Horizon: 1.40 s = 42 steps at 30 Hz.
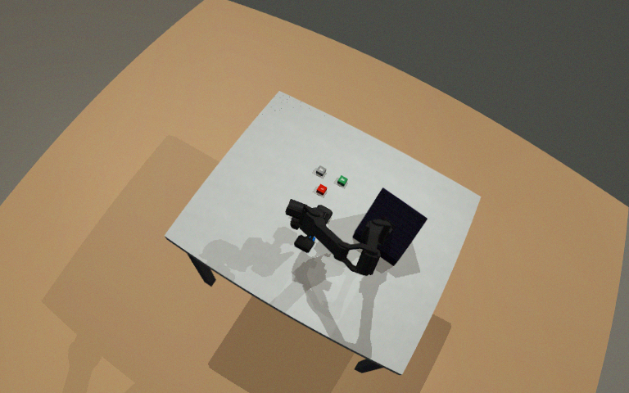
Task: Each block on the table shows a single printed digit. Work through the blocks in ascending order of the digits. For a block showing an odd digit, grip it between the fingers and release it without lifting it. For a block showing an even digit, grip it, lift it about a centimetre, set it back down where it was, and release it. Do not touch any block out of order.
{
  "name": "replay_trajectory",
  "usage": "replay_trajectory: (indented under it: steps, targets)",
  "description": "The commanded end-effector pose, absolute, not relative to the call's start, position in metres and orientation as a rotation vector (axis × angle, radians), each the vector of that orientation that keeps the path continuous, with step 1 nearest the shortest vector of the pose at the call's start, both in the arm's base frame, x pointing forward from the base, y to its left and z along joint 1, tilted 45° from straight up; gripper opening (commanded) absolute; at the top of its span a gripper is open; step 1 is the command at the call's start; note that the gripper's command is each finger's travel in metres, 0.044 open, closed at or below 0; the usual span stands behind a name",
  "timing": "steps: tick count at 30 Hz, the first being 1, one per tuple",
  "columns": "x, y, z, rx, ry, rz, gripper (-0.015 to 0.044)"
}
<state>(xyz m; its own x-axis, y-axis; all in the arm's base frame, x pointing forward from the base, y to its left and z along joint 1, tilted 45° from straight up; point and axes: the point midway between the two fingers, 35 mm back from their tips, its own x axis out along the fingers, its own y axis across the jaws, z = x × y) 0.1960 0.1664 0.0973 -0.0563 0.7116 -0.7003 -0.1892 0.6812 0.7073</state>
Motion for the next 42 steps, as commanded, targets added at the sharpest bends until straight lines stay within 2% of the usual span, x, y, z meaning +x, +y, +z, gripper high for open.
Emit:
replay_trajectory:
  steps: [1, 27, 37, 38, 42]
  targets:
    - [0.195, 0.174, 0.090, 0.470, 1.445, 0.772, 0.0400]
    - [0.193, 0.200, 0.065, 0.472, 1.445, 0.773, 0.0400]
    - [0.193, 0.200, 0.065, 0.472, 1.445, 0.773, 0.0138]
    - [0.193, 0.200, 0.065, 0.472, 1.445, 0.773, 0.0120]
    - [0.193, 0.200, 0.065, 0.472, 1.445, 0.773, 0.0120]
